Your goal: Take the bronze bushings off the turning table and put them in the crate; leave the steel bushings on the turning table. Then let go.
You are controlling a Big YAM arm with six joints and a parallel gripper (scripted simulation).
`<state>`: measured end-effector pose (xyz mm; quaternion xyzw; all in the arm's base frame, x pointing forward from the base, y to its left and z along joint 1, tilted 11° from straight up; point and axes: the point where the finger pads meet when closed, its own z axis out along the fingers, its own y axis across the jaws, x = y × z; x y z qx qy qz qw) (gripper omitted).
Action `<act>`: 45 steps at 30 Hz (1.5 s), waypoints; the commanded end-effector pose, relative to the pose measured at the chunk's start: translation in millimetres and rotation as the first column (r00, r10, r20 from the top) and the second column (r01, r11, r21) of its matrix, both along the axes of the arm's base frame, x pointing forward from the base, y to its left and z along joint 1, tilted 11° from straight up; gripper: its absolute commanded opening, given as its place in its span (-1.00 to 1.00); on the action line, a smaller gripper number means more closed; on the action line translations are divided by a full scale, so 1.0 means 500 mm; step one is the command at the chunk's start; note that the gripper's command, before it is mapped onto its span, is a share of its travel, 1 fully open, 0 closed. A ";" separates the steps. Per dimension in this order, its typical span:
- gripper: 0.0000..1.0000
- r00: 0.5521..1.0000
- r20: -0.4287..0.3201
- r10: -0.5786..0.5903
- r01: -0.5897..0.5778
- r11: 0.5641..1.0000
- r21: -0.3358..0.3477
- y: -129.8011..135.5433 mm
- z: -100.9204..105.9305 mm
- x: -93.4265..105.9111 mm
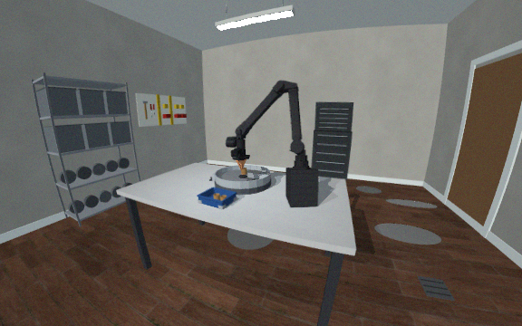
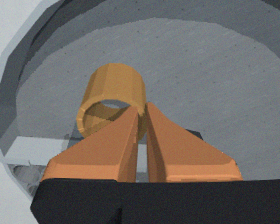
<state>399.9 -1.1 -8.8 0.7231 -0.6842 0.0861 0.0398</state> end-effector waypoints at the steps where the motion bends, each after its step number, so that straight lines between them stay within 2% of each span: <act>1: -1.00 0.997 0.048 -0.060 0.059 0.998 0.010 0.039 0.026 0.054; 2: -1.00 0.997 0.047 -0.059 0.059 0.998 0.010 0.067 0.021 0.070; 15: -1.00 0.997 0.049 -0.058 0.058 0.998 0.018 0.258 -0.001 0.179; 17: -1.00 0.997 0.049 -0.058 0.058 0.998 0.018 0.258 -0.001 0.179; 21: -1.00 0.997 0.050 -0.058 0.057 0.998 0.020 0.324 -0.008 0.216; 27: -1.00 0.997 0.051 -0.058 0.057 0.998 0.023 0.393 -0.015 0.255; 32: -1.00 0.997 0.055 -0.058 0.056 0.998 0.026 0.432 -0.014 0.278; 34: -1.00 0.997 0.055 -0.058 0.056 0.998 0.026 0.432 -0.014 0.278; 35: -1.00 0.993 0.083 -0.086 0.083 0.996 0.041 0.405 0.025 0.294; 37: -1.00 0.993 0.091 -0.081 0.077 0.996 0.046 0.420 0.031 0.302; 38: -1.00 0.996 0.063 -0.064 0.062 0.998 0.031 0.438 -0.005 0.290; 39: -1.00 0.997 0.052 -0.058 0.057 0.998 0.025 0.446 -0.020 0.286; 42: -1.00 0.997 0.054 -0.058 0.056 0.998 0.026 0.454 -0.021 0.291; 43: -1.00 0.997 0.056 -0.058 0.056 0.998 0.027 0.456 -0.017 0.292; 44: -1.00 0.995 0.076 -0.058 0.056 0.998 0.038 0.459 0.010 0.298; 45: -1.00 0.995 0.083 -0.059 0.055 0.998 0.042 0.461 0.019 0.300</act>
